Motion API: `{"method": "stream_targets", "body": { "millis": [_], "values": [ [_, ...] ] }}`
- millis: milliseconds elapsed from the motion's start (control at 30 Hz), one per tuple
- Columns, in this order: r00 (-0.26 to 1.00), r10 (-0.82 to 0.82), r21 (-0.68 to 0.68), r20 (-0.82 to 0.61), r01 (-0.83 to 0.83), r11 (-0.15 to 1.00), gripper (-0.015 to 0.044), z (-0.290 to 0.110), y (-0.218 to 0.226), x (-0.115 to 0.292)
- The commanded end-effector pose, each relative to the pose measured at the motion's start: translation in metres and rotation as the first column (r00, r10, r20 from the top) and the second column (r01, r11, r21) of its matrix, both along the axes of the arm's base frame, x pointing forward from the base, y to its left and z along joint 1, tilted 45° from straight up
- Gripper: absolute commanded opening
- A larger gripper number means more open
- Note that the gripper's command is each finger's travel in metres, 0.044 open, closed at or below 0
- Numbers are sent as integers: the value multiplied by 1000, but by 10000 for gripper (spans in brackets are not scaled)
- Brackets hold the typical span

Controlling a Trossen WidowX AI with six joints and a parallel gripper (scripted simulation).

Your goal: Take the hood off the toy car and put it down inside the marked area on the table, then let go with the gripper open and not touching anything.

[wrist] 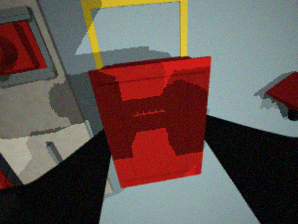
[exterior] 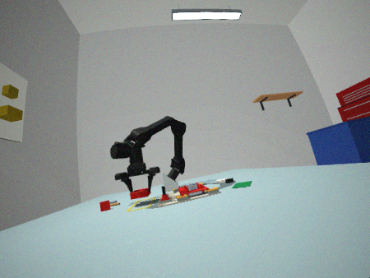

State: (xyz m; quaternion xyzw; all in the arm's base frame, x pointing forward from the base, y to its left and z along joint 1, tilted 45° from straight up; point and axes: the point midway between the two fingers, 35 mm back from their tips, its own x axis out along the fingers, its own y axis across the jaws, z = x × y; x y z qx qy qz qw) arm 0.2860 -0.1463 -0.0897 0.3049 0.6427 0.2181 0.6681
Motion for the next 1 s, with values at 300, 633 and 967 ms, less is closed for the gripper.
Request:
{"method": "stream_targets", "body": {
  "millis": [300,633,967],
  "values": [
    [1000,-6,3,0,6,1000,0,-7,7,0],
    [1000,-6,4,0,6,1000,0,-9,10,0],
    [1000,-6,4,1,6,1000,0,-13,14,1]
  ]
}}
